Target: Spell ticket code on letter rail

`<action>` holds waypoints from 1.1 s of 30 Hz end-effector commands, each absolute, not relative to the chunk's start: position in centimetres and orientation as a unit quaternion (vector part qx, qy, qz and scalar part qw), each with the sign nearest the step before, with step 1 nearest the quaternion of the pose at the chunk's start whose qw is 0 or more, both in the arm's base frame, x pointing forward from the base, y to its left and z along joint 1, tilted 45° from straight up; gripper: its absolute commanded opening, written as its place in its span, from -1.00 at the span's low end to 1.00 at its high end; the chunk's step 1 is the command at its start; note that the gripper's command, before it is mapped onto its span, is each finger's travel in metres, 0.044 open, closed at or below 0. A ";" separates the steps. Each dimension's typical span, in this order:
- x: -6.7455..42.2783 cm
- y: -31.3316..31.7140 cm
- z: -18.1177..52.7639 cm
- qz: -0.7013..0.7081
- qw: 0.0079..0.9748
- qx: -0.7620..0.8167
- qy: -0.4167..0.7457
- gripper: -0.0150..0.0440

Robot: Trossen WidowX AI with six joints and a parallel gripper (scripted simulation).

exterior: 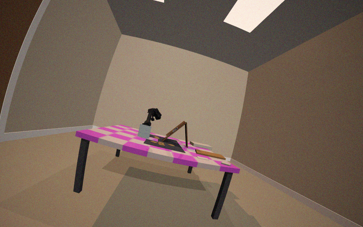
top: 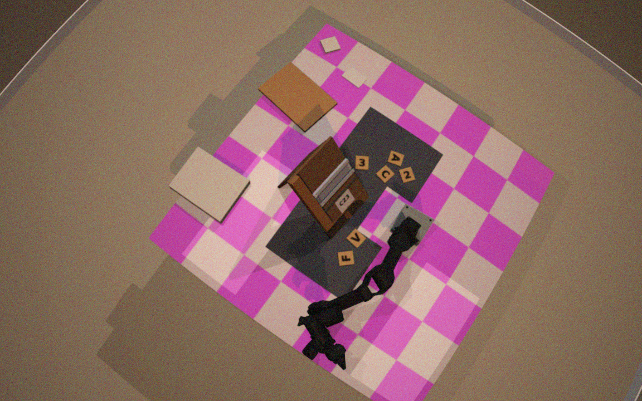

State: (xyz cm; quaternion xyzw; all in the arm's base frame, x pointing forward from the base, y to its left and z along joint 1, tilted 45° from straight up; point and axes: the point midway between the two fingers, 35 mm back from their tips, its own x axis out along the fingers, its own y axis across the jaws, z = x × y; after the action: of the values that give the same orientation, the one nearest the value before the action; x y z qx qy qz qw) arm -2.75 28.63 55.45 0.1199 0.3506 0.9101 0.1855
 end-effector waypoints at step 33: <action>26.0 10.3 31.2 0.428 0.782 0.383 0.242 1.00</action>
State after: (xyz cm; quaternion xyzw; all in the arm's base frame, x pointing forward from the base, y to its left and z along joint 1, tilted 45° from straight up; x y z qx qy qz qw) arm 25.64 13.81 35.92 0.3790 0.2429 0.5064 0.7354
